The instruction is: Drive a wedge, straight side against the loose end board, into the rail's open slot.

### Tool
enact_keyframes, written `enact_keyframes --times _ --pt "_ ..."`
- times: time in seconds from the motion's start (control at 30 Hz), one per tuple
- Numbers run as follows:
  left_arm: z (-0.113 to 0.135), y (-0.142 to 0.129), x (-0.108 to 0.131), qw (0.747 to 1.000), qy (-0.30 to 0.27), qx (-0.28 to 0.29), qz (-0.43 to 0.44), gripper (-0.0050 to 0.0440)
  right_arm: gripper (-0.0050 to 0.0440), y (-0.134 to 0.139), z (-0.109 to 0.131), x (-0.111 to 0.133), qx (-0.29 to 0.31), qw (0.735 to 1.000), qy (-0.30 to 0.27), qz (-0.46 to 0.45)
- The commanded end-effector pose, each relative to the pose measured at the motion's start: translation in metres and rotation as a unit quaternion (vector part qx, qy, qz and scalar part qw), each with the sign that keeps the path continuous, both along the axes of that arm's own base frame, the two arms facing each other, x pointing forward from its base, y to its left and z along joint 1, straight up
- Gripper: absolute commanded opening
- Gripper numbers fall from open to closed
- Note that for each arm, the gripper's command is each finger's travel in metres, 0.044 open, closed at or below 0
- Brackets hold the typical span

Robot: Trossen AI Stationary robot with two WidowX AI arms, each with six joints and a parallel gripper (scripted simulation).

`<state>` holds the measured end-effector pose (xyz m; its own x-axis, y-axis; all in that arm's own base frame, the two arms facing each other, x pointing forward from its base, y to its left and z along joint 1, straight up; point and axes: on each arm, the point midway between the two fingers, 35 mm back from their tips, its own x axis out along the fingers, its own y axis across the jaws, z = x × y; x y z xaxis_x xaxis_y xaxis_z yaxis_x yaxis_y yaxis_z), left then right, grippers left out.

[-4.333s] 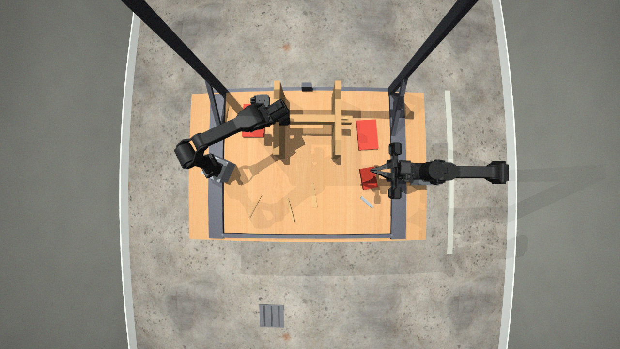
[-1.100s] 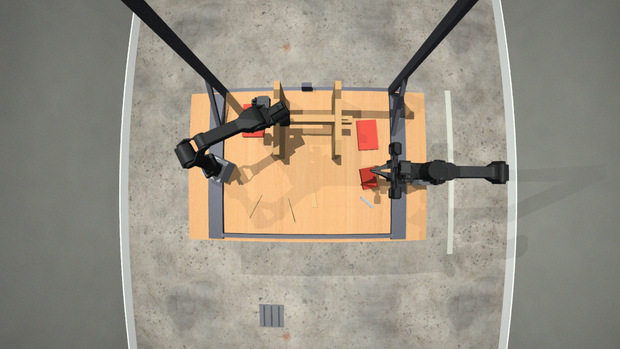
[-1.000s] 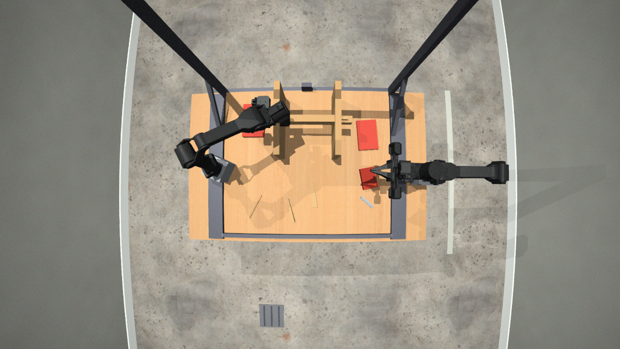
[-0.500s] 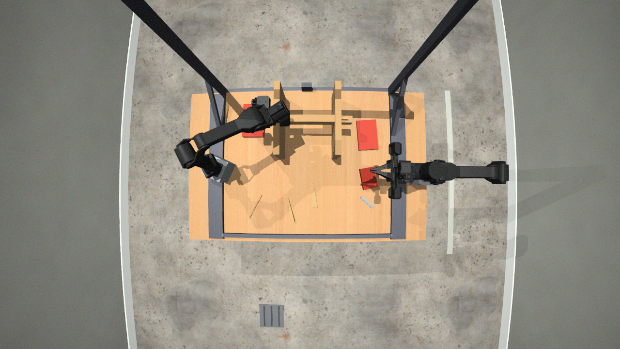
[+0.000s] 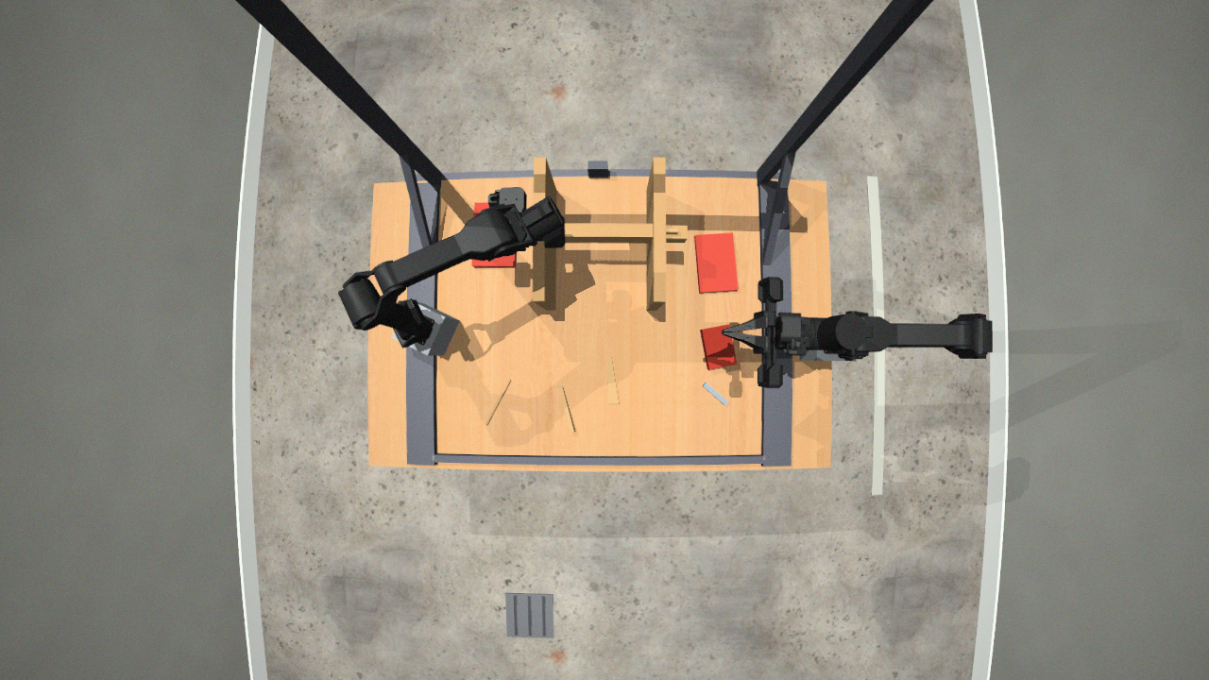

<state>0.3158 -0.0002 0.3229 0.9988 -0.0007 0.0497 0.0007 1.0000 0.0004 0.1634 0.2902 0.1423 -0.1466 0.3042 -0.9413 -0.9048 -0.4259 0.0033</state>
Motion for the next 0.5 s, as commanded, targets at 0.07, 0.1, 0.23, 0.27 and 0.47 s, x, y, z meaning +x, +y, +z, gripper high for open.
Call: enact_keyframes --times 0.07,0.1,0.23,0.27,0.47 --pt "0.013 0.0 -0.001 1.0 -0.014 0.0 0.0 -0.005 -0.005 -0.002 0.033 0.005 0.027 0.999 -0.017 0.0" --pt "0.013 0.0 -0.001 1.0 -0.014 0.0 0.0 -0.005 -0.005 -0.003 0.034 0.006 0.023 1.0 -0.014 0.0" --pt "0.013 0.0 -0.001 1.0 -0.014 0.0 0.0 -0.005 -0.005 -0.008 0.048 0.007 0.026 1.0 -0.017 0.0" --pt "0.013 0.0 -0.001 1.0 -0.014 0.0 0.0 -0.005 -0.005 -0.009 0.051 0.007 0.026 1.0 -0.017 0.0" --pt "0.013 0.0 -0.001 1.0 -0.014 0.0 0.0 -0.005 -0.005 -0.015 0.064 0.011 0.018 1.0 -0.011 0.0"
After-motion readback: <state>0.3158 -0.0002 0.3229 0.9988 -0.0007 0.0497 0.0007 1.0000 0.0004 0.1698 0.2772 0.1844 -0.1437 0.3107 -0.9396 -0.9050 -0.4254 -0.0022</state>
